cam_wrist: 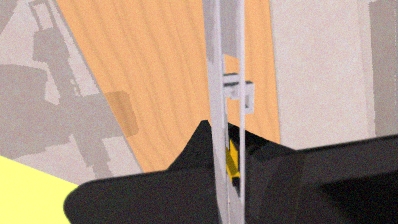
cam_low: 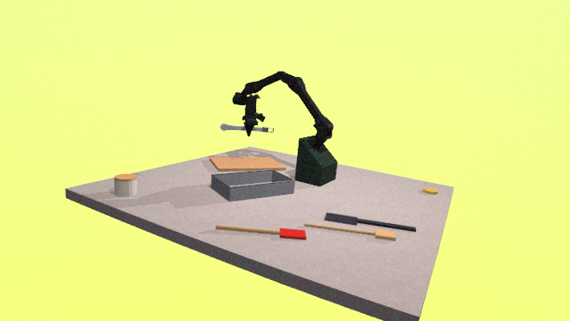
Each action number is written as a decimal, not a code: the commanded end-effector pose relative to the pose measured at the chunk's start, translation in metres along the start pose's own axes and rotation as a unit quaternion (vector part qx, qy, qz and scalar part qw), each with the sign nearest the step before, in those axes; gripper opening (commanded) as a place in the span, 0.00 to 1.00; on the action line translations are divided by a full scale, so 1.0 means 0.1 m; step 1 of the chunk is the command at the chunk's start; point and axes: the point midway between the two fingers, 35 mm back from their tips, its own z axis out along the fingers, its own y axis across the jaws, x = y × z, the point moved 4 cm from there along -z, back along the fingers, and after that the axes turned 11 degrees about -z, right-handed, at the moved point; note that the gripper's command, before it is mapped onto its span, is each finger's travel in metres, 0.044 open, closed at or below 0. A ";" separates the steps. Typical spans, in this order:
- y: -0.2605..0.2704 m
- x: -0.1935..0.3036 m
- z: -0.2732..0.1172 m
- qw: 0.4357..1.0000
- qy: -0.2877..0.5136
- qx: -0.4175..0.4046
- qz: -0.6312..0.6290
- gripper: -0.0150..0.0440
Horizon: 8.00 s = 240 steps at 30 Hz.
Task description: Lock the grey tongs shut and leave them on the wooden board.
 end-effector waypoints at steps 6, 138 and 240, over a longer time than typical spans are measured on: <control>0.03 -0.02 0.01 0.999 -0.001 0.000 0.042 0.00; 0.16 -0.42 0.46 0.907 0.411 -0.070 0.058 0.00; 0.04 -0.02 0.75 0.999 0.014 -0.020 0.043 0.00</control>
